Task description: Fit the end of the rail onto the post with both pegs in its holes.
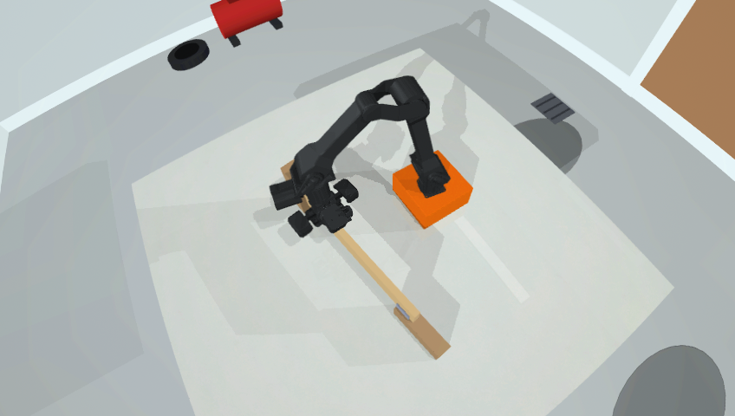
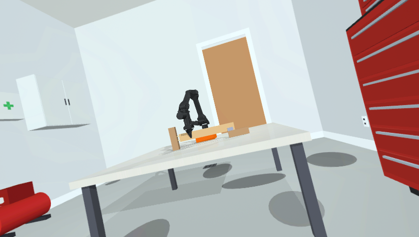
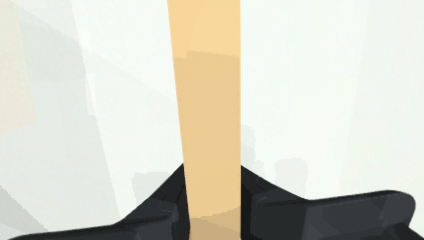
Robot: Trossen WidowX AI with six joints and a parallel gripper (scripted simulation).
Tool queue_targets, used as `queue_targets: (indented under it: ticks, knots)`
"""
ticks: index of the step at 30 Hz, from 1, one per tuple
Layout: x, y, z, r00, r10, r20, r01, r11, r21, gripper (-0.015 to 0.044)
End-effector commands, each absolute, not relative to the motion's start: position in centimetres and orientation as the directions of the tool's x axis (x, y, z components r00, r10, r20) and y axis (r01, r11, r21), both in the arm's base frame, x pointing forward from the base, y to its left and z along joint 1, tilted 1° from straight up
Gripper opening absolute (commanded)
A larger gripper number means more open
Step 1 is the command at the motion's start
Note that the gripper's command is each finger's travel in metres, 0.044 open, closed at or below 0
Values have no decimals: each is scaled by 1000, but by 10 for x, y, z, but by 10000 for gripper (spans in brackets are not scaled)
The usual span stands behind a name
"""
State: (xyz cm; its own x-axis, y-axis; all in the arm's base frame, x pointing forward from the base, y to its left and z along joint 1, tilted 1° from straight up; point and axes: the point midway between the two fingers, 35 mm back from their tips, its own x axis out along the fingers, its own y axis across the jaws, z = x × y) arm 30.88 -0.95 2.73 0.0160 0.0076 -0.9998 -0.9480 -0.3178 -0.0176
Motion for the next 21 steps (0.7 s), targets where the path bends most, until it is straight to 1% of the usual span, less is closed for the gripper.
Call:
queue_targets:
  ticks: [1,21]
  knots:
    - [311,-11,29,22,8,-1000,-947,-320,-23,0]
    - [313,-17,29,22,7,-1000,-947,-320,-23,0]
